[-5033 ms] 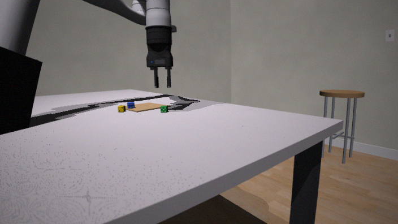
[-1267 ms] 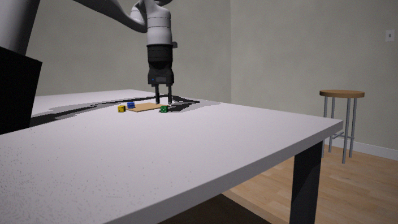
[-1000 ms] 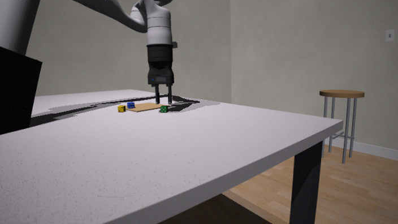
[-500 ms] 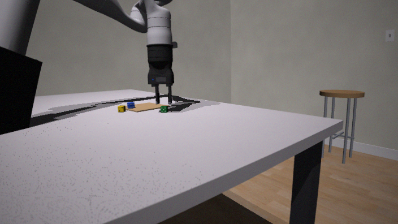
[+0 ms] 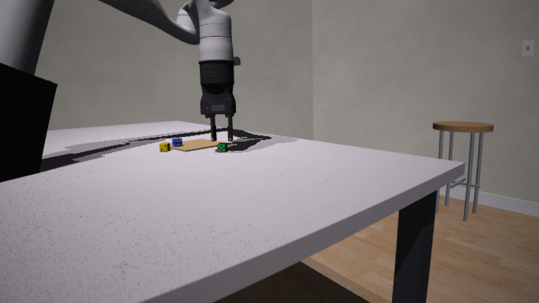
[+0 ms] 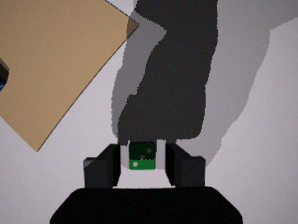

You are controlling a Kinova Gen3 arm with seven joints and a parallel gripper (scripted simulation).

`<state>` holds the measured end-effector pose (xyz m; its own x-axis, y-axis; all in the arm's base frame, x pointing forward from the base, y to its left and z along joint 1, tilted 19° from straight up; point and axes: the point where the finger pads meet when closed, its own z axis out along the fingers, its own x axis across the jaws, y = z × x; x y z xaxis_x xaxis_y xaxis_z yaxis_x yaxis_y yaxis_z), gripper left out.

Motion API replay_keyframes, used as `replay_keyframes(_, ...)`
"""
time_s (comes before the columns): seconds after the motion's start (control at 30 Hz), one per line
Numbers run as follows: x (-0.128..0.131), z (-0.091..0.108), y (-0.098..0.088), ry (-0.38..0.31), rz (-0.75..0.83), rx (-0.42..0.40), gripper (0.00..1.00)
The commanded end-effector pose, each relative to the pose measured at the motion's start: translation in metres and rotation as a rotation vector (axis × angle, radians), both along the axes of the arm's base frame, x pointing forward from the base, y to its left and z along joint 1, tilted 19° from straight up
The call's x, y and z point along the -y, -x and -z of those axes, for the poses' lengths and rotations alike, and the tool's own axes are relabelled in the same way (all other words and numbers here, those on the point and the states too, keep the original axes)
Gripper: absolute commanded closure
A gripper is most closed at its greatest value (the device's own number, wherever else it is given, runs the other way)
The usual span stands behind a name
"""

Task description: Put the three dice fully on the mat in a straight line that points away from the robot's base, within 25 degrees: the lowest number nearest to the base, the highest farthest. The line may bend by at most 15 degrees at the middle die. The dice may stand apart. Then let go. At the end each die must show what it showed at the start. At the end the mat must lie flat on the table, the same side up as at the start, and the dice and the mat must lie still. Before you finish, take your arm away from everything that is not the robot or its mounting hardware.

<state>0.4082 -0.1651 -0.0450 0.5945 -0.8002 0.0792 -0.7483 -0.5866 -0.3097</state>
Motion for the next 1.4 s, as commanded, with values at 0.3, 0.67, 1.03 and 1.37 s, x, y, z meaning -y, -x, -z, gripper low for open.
replay_keyframes(0.3, -0.002, 0.014, -0.004, 0.0, 0.0, 0.0, 0.3)
replay_keyframes(0.67, -0.003, 0.023, -0.007, 0.0, 0.0, 0.0, 0.3)
replay_keyframes(1.03, -0.003, 0.023, -0.007, 0.0, 0.0, 0.0, 0.3)
replay_keyframes(1.37, -0.003, 0.023, -0.007, 0.0, 0.0, 0.0, 0.3)
